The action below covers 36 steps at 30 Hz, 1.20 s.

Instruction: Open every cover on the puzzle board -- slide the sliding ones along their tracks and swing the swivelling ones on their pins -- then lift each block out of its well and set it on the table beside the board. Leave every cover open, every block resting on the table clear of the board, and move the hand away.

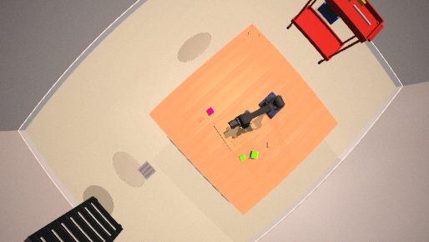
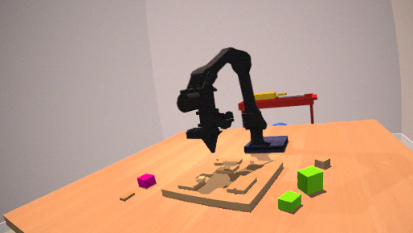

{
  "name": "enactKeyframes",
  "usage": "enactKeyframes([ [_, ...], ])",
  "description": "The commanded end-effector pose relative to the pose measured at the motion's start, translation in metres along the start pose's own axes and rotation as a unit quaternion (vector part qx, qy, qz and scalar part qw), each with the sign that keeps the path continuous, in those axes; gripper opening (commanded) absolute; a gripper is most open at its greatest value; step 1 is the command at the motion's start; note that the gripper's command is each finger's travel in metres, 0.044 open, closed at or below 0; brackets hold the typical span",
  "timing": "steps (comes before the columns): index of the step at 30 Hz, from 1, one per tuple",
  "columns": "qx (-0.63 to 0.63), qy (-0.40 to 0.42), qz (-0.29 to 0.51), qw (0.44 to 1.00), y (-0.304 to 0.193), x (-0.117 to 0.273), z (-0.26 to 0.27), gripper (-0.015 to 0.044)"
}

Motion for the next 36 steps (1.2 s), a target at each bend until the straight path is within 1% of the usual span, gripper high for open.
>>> enactKeyframes([
  [1, 0.007, 0.002, 0.001, 1.000, 0.000, -0.001, 0.002, 0.0000],
  [24, 0.007, 0.002, 0.001, 1.000, 0.000, -0.002, 0.002, 0.0000],
  [36, 0.007, 0.002, 0.001, 1.000, 0.000, -0.012, 0.001, 0.0000],
])
Point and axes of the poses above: the point midway between the two fingers, 35 mm back from their tips, its own x axis back along the fingers, its own z axis across the jaws, y = z × x, the point moved 8 cm from there along x, back along the fingers, and after that the axes turned 5 degrees about x, right-handed, at the moved point
